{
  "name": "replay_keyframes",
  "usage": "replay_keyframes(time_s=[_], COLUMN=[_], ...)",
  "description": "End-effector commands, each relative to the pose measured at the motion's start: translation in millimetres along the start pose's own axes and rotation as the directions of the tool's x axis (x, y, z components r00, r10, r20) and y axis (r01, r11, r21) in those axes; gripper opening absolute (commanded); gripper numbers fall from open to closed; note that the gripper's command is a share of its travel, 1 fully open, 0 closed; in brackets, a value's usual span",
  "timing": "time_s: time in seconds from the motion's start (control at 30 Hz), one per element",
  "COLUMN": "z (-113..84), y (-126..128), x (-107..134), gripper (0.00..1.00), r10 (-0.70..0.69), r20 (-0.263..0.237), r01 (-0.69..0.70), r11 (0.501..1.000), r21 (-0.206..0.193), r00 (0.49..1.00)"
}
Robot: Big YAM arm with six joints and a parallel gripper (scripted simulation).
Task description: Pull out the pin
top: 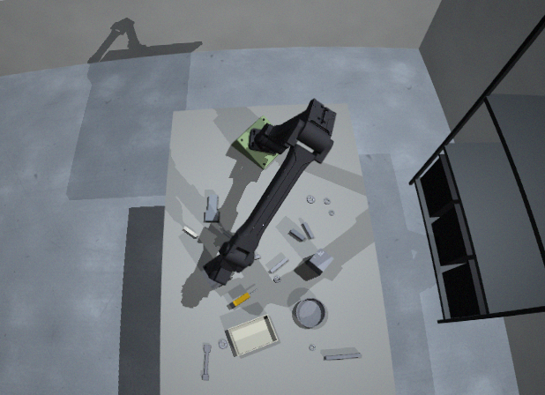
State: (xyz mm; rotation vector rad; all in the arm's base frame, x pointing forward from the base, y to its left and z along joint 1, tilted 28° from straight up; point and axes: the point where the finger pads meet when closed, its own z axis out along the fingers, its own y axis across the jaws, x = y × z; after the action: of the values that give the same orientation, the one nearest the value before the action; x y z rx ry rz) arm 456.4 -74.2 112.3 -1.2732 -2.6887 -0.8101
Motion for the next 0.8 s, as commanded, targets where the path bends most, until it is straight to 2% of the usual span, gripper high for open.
replay_keyframes(time_s=[0.0, 0.3, 0.77], z=[1.4, 1.8, 5.3], y=[5.6, 4.4, -9.5], x=[7.2, 9.1, 26.0], gripper=[0.00, 0.00, 0.00], r10=[-0.012, -0.012, -0.013], r20=[0.011, 0.011, 0.014], r01=[0.012, 0.012, 0.013], r11=[1.000, 1.000, 1.000], r21=[-0.005, -0.005, -0.005], r00=[1.000, 1.000, 1.000])
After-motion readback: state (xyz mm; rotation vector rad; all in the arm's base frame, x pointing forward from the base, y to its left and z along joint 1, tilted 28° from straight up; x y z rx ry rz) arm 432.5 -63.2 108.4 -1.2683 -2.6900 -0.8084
